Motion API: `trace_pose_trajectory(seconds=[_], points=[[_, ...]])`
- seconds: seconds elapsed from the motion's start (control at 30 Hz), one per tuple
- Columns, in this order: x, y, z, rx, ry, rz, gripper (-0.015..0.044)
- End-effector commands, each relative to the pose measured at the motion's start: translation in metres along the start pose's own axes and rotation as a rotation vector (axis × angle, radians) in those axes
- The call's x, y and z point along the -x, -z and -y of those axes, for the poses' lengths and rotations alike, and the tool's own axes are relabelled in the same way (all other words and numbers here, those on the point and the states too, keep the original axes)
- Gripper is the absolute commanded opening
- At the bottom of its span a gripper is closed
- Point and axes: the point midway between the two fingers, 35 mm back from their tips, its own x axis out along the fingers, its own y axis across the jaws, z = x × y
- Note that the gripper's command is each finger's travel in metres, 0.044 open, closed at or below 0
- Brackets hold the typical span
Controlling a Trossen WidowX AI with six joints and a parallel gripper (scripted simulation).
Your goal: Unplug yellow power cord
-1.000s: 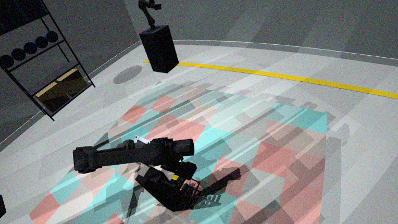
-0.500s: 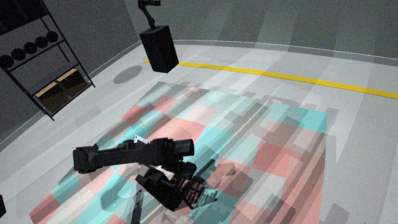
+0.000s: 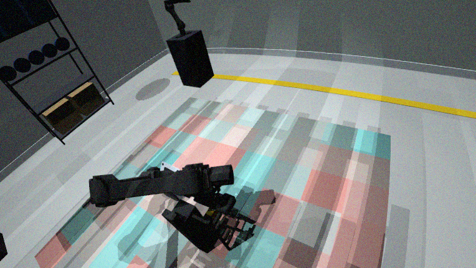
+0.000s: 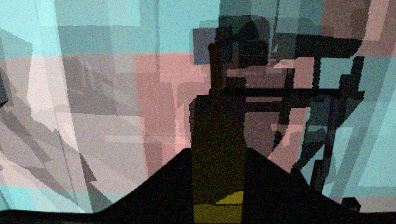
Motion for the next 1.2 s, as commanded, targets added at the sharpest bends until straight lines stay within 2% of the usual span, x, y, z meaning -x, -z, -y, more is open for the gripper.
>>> trace_pose_trajectory(seconds=[0.0, 0.57, 1.1, 1.17], points=[[0.004, -0.021, 0.002, 0.006, 0.007, 0.036, 0.0000], [0.009, -0.049, 0.000, 0.009, 0.006, 0.036, 0.0000], [0.007, -0.046, 0.001, 0.010, 0.006, 0.031, 0.0420], [0.011, -0.061, 0.001, 0.011, 0.006, 0.033, 0.0440]])
